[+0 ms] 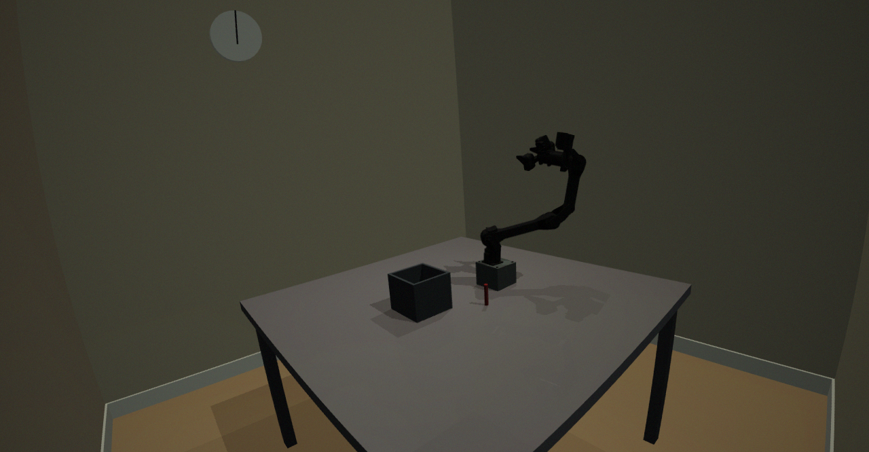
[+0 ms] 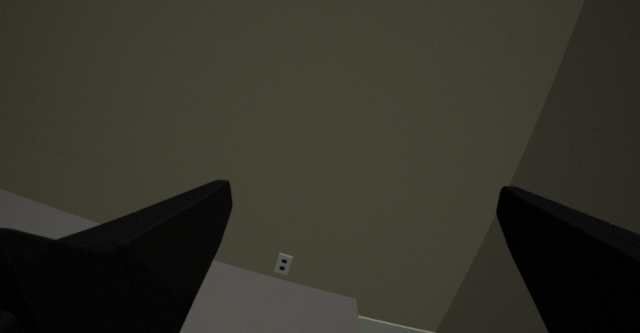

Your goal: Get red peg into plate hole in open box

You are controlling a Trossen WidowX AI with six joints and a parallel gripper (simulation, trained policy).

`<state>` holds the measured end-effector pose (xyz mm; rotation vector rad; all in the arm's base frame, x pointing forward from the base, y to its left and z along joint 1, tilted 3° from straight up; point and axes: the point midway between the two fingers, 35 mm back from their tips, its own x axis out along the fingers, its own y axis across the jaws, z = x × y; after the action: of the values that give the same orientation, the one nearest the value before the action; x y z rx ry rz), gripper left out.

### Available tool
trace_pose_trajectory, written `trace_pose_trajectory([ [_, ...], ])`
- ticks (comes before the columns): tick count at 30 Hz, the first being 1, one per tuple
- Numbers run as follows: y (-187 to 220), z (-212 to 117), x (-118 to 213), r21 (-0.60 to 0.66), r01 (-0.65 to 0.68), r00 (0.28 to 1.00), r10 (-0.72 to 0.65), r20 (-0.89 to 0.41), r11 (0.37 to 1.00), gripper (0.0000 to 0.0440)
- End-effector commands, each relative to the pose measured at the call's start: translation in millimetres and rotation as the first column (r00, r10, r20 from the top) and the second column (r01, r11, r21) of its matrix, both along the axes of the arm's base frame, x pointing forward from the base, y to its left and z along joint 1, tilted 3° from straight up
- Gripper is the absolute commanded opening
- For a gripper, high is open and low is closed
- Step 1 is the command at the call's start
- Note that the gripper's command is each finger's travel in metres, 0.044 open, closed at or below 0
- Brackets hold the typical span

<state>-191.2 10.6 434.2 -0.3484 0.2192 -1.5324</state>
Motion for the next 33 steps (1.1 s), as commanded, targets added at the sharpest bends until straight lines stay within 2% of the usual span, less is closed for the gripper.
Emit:
trace_pose_trajectory([
  [1,4.3,-4.6,4.1,0.007,0.01,1.0,-0.01,0.003,1.0,0.044],
  [20,20.7,-17.9,26.9,0.047,0.089,0.996,-0.089,0.014,0.995,0.044],
  [33,12.4,-23.3,50.7,0.098,0.108,0.993,-0.112,0.039,0.989,0.044],
])
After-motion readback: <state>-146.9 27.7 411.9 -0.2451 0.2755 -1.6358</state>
